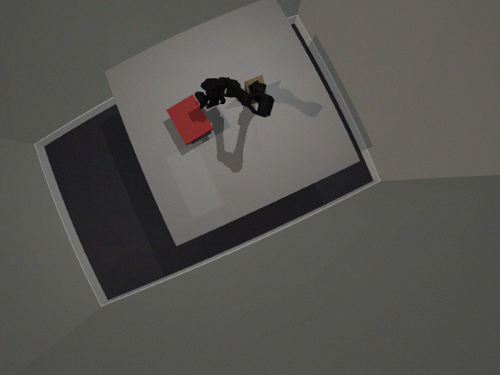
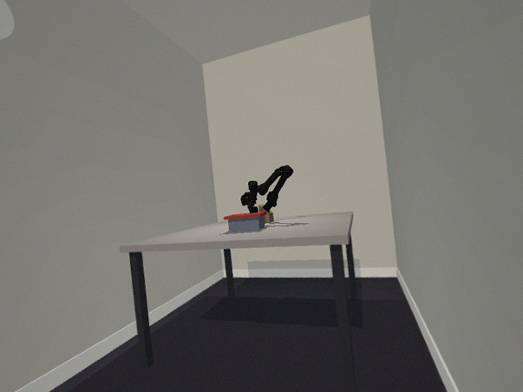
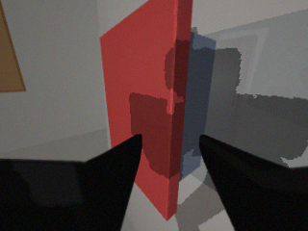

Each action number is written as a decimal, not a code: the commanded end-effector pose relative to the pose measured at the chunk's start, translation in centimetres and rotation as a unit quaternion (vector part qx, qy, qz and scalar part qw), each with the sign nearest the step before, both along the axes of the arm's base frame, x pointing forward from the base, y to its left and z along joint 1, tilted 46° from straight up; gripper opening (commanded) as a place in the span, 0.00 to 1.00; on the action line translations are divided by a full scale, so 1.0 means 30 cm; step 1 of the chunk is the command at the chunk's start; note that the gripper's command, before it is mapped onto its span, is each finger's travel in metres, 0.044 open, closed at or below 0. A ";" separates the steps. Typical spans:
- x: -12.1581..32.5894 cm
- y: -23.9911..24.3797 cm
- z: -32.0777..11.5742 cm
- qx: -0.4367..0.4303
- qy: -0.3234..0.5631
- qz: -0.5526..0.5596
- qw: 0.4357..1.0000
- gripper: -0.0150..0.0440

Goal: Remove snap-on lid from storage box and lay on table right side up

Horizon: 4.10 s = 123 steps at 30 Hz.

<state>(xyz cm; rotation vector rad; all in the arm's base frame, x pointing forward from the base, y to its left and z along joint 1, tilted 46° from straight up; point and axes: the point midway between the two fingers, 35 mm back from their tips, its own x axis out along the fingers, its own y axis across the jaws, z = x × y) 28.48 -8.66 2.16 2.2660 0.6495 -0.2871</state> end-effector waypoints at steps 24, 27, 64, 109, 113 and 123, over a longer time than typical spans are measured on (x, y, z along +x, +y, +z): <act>0.106 0.060 -0.040 0.005 -0.006 -0.004 1.000 0.52; 0.106 0.060 -0.040 0.005 -0.006 -0.004 1.000 0.49; 0.100 0.050 -0.028 0.005 -0.007 -0.002 1.000 0.25; 0.091 0.031 -0.006 0.005 -0.007 -0.002 1.000 0.25; 0.090 0.029 -0.004 0.005 -0.007 -0.002 1.000 0.25; 0.090 0.024 0.000 0.004 -0.007 -0.002 1.000 0.25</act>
